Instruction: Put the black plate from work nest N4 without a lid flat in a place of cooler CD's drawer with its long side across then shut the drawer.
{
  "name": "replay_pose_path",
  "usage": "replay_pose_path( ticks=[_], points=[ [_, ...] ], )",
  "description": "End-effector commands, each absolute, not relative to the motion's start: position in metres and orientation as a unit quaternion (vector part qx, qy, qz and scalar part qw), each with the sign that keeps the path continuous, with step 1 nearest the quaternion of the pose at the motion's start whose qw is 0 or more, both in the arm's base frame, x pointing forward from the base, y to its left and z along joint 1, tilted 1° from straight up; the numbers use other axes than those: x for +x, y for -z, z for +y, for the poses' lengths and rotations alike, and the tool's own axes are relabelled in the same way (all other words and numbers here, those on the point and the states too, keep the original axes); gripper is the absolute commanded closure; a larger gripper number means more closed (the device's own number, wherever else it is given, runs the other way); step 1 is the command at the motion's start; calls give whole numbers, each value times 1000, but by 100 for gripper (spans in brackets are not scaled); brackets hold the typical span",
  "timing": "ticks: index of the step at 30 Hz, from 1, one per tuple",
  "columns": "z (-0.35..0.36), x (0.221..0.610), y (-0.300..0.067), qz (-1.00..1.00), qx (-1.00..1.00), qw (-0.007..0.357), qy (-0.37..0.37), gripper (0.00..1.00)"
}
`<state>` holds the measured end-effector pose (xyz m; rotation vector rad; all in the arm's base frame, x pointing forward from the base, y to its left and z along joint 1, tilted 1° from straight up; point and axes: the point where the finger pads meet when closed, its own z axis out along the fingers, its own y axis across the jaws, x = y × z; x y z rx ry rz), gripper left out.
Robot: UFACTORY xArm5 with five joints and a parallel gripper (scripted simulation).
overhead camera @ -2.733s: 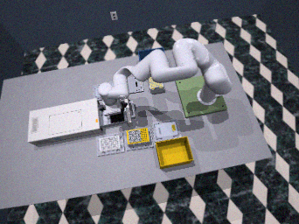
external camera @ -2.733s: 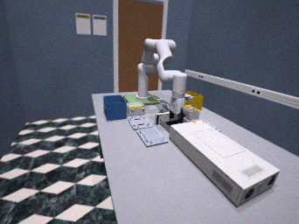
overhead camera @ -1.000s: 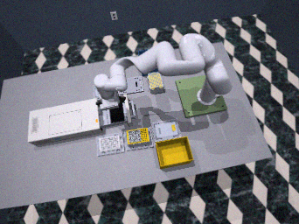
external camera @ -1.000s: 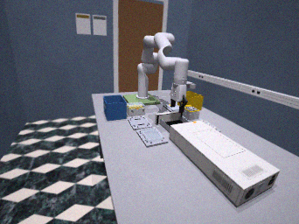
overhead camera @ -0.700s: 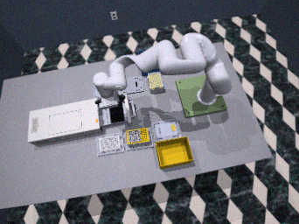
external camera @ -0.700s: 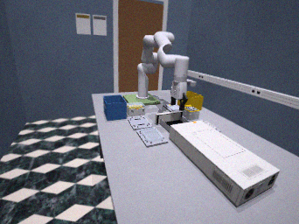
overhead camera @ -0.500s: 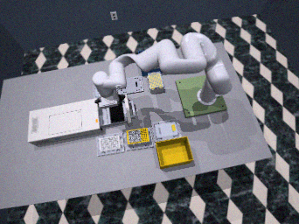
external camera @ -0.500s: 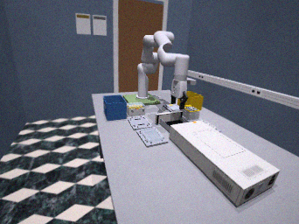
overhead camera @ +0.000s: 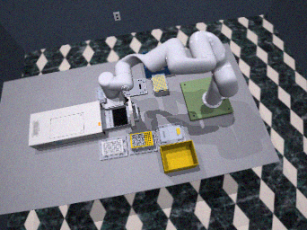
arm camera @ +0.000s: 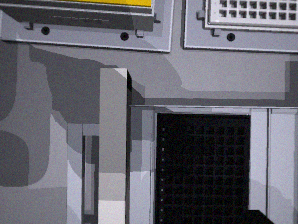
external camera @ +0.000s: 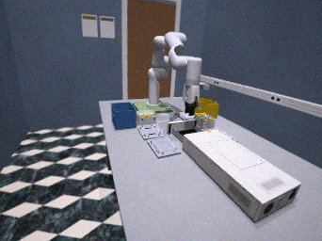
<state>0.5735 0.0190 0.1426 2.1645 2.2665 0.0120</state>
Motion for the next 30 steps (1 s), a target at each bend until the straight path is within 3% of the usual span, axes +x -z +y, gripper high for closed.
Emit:
replay_pose_path(
  ticks=[1,30],
  points=[
    [18,557,-142,723,691,10,-3,100],
    [12,436,-122,723,691,10,-2,100]
  ],
)
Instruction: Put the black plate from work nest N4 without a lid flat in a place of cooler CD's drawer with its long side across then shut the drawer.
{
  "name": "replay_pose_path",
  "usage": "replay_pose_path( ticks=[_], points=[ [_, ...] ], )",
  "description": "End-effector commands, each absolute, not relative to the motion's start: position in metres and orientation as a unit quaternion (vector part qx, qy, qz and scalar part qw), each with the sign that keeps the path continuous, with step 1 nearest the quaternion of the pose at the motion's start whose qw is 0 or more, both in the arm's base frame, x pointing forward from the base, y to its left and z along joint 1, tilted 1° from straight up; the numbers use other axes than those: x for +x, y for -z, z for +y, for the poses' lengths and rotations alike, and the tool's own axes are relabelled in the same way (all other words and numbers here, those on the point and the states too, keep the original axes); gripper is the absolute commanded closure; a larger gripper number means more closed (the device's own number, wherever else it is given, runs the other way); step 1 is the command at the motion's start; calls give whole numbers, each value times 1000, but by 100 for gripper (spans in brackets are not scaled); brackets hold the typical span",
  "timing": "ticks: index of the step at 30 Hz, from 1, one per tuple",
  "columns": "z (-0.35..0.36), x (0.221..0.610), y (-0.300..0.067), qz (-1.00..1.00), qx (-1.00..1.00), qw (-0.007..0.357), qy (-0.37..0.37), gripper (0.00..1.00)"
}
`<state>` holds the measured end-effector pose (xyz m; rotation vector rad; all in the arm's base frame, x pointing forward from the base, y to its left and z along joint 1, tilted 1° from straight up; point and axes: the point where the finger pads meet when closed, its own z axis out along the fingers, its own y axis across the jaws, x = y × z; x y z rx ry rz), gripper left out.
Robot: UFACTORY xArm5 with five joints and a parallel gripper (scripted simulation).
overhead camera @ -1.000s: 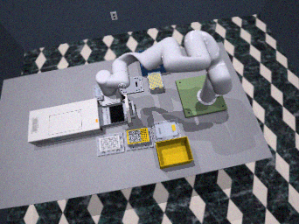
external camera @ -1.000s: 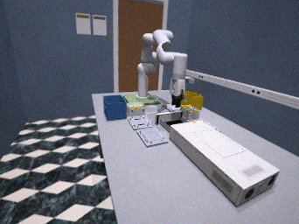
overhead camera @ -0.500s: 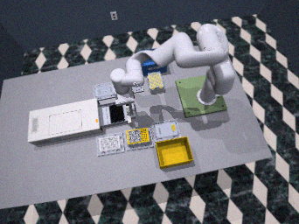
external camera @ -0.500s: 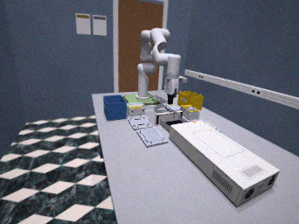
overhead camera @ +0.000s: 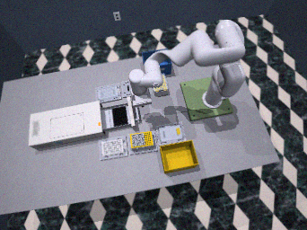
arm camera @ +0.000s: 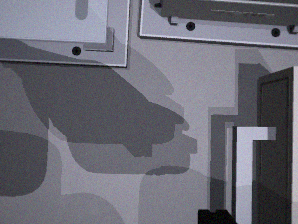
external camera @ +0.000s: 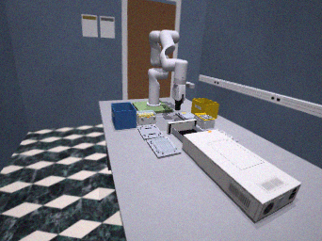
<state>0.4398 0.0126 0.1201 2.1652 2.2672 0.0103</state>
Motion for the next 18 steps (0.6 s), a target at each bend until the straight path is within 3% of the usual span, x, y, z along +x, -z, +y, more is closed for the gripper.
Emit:
replay_pose_path(
  ticks=[1,18],
  points=[
    [12,436,-122,723,691,10,-2,100],
    [12,437,-108,723,691,10,-2,100]
  ],
)
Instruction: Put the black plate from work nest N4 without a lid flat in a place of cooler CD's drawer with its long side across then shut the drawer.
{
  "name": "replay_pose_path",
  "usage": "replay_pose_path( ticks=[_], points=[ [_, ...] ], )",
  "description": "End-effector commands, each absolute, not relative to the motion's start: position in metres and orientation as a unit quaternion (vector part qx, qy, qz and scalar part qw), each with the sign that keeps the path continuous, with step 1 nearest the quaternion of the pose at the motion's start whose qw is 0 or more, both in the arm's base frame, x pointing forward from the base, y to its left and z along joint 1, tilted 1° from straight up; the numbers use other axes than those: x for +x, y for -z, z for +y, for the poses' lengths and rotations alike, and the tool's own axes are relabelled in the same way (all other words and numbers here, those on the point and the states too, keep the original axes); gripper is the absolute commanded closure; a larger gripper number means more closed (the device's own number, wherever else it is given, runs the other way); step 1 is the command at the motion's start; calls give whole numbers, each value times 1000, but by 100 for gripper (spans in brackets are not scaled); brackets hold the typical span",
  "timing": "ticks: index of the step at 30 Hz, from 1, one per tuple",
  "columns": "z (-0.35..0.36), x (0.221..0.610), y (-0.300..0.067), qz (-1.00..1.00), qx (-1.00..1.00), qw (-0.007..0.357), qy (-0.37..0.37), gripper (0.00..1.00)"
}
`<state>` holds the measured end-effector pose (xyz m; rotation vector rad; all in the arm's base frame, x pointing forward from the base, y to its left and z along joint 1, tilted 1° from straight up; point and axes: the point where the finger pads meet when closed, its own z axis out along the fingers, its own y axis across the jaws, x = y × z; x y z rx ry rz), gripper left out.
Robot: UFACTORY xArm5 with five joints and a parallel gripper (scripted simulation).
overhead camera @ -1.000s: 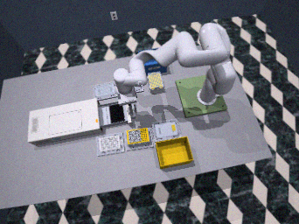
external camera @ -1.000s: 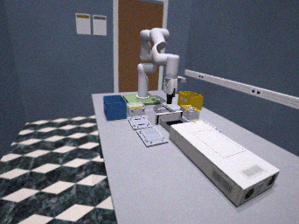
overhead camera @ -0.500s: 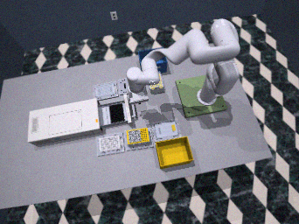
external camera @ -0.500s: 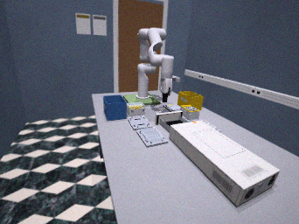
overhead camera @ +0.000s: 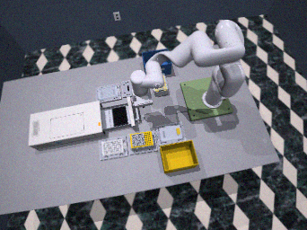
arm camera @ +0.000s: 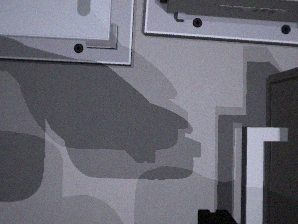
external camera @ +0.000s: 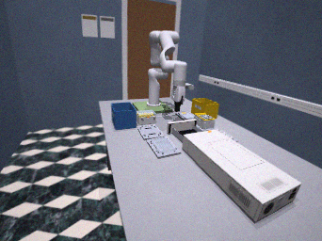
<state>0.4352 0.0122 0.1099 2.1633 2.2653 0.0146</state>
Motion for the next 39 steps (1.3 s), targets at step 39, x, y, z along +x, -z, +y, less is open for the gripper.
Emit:
replay_pose_path(
  ticks=[39],
  points=[
    [12,438,-50,723,691,10,-2,100]
  ],
)
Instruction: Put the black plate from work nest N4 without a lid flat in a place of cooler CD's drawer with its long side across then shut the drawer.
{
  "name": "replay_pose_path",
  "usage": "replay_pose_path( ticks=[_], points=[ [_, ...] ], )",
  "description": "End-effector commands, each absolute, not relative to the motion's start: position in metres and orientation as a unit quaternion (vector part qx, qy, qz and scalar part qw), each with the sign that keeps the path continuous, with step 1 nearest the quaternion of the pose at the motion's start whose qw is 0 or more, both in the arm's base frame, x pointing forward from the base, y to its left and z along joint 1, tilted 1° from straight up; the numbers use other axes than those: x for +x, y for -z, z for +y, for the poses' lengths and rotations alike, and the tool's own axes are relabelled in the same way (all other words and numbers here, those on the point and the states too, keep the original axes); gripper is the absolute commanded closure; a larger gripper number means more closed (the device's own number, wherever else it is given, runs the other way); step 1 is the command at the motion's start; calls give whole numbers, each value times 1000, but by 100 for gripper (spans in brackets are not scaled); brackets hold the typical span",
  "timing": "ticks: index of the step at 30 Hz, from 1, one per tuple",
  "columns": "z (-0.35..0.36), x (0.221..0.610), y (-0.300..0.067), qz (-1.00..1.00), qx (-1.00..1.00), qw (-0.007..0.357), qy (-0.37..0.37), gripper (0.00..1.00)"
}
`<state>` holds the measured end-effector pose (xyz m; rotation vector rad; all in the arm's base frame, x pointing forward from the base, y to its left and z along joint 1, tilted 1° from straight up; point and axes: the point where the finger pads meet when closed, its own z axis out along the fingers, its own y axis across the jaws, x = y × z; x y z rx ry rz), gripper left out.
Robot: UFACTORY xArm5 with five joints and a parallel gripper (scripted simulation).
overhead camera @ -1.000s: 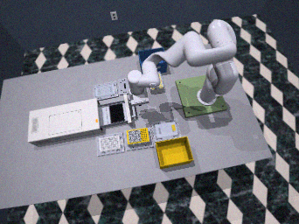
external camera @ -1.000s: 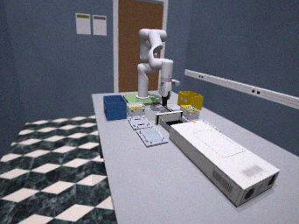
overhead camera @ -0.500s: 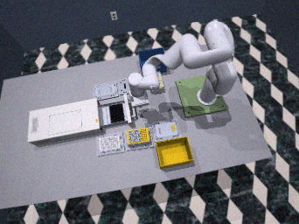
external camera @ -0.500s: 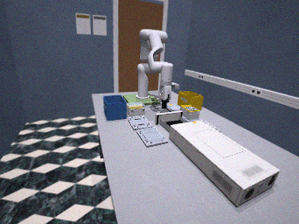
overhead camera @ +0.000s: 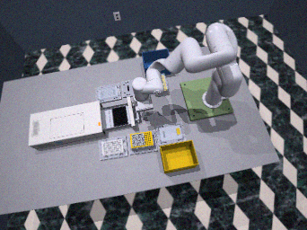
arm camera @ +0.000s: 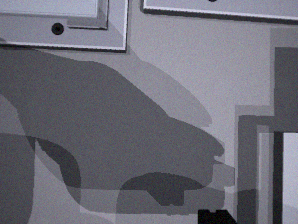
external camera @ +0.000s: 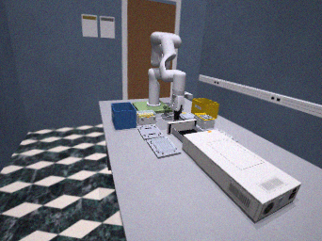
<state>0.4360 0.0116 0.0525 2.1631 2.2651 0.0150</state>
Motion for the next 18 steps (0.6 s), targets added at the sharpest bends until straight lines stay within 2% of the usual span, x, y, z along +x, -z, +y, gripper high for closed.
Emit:
replay_pose_path(
  ticks=[1,18],
  points=[
    [12,438,-48,723,691,10,-2,100],
    [11,438,-32,723,691,10,-2,100]
  ],
)
